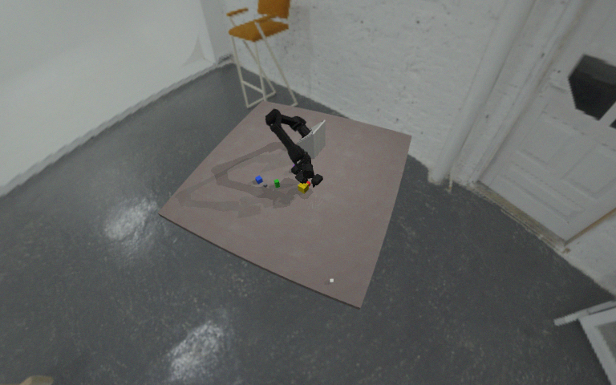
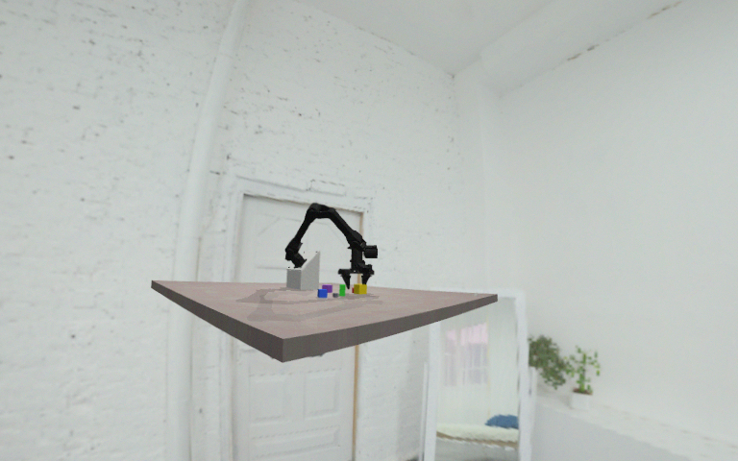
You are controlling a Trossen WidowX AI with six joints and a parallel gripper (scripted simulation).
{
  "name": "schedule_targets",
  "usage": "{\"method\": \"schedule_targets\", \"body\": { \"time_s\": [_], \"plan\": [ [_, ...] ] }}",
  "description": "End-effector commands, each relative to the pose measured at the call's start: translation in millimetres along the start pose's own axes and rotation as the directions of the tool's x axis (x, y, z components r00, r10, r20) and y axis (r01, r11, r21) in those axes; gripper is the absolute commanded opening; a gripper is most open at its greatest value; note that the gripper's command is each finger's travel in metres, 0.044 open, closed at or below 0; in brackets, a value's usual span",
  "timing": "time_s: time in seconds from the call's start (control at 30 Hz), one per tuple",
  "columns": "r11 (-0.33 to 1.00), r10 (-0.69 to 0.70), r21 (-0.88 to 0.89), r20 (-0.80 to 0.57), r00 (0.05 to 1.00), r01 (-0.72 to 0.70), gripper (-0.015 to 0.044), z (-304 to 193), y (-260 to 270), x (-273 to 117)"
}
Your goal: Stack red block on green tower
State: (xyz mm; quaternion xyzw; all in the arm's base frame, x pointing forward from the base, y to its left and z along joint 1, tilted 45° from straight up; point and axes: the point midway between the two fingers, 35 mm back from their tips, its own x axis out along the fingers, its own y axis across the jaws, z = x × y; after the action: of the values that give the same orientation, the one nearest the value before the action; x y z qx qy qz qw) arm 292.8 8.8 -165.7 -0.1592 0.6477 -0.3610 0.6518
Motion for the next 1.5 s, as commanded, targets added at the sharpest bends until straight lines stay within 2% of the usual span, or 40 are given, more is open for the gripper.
{"method": "schedule_targets", "body": {
  "time_s": [0.0,0.7,1.17,1.47],
  "plan": [
    [1.0,-0.012,-0.008,-0.008,1.0,0.012,0.044,-3.5,-1.9,12.4],
    [1.0,-0.012,-0.008,-0.008,1.0,0.012,0.044,-3.7,-1.9,11.4],
    [1.0,-0.012,-0.008,-0.008,1.0,0.012,0.0072,-3.7,-1.9,11.4],
    [1.0,-0.011,-0.008,-0.008,1.0,0.011,0.0,-3.3,-1.4,4.1]
  ]
}}
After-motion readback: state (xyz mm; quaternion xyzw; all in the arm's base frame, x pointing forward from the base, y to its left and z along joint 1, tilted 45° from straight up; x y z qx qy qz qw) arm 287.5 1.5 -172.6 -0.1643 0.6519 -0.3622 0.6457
